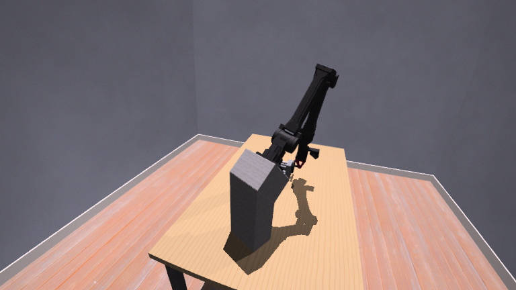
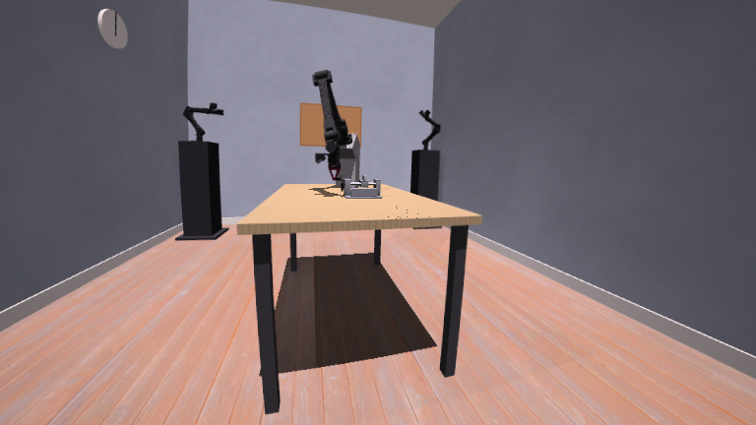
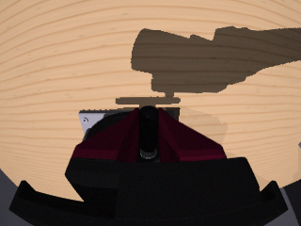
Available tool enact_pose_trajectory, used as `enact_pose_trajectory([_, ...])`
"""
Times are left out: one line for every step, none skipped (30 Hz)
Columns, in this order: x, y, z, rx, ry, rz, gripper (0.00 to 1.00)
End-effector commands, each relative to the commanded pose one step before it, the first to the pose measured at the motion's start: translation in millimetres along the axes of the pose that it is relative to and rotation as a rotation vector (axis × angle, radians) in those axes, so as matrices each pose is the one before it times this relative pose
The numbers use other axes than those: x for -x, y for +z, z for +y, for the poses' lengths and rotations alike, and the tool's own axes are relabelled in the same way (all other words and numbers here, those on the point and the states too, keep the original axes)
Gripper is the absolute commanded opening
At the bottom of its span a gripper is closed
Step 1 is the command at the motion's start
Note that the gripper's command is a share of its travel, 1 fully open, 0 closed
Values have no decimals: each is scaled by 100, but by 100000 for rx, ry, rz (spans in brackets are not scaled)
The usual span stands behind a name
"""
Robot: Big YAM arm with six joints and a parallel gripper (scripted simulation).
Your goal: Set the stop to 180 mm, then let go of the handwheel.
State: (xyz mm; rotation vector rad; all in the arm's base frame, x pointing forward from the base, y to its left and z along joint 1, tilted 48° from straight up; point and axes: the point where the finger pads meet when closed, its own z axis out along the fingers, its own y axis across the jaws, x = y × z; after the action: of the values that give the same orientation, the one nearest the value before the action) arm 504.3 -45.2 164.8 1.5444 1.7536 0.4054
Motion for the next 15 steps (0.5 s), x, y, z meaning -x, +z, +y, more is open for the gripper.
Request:
enact_pose_trajectory([-7,-2208,1575,3435,550,-39,6])
enact_pose_trajectory([68,-63,275,373,168,-113,6])
enact_pose_trajectory([100,-99,415,554,229,-161,6])
enact_pose_trajectory([77,-101,385,468,176,-103,6])
enact_pose_trajectory([0,0,0,0,0,0,6])
enact_pose_trajectory([0,0,0,0,0,0,6])
enact_pose_trajectory([-151,38,-408,-846,-443,235,6])
enact_pose_trajectory([158,-174,686,896,460,-237,6])
enact_pose_trajectory([2,-72,153,28,9,-1,6])
enact_pose_trajectory([2,-70,147,27,9,-1,6])
enact_pose_trajectory([2,-63,132,24,8,-1,6])
enact_pose_trajectory([-6,-52,109,29,7,43,6])
enact_pose_trajectory([-11,-38,81,29,-97,68,6])
enact_pose_trajectory([-4,-23,48,15,-139,27,6])
enact_pose_trajectory([-3,-10,21,9,-91,22,6])
